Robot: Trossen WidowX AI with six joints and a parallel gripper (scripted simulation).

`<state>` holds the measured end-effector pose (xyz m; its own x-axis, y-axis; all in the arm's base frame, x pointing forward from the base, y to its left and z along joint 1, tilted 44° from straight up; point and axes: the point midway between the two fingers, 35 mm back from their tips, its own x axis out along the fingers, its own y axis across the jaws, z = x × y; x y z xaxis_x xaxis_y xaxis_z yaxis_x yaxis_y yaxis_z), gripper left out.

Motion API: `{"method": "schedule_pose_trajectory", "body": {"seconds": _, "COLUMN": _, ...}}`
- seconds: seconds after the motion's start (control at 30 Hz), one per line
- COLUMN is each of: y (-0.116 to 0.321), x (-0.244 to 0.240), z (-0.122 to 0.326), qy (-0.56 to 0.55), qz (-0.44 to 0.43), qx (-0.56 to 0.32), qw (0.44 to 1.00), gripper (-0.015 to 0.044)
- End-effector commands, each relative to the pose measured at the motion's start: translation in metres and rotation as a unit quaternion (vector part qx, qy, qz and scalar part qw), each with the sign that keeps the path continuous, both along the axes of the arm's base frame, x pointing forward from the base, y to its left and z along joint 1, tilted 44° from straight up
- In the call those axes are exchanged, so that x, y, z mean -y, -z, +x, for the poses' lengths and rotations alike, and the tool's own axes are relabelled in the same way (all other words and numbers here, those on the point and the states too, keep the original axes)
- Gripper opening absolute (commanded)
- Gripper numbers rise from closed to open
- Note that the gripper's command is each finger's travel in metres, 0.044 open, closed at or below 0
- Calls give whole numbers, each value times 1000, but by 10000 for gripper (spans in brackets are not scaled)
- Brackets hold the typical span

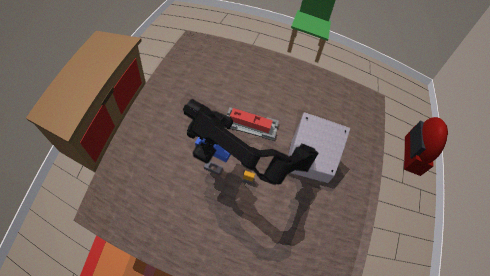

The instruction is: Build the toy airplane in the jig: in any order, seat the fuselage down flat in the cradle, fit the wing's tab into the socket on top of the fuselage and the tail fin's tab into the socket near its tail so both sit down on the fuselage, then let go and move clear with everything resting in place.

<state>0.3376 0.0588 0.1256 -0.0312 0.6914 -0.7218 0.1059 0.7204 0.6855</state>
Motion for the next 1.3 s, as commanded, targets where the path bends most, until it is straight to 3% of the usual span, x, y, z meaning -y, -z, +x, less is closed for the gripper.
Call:
{"method": "schedule_pose_trajectory", "body": {"seconds": 0.0, "y": 10, "x": 8, "z": 0, "qy": 20, "qz": -5, "qx": -20, "qw": 1000, "gripper": 0}}
{"method": "schedule_pose_trajectory", "body": {"seconds": 1.27, "y": 103, "x": 89, "z": -18, "qy": 239, "qz": -28, "qx": -218, "qw": 946, "gripper": 0}}
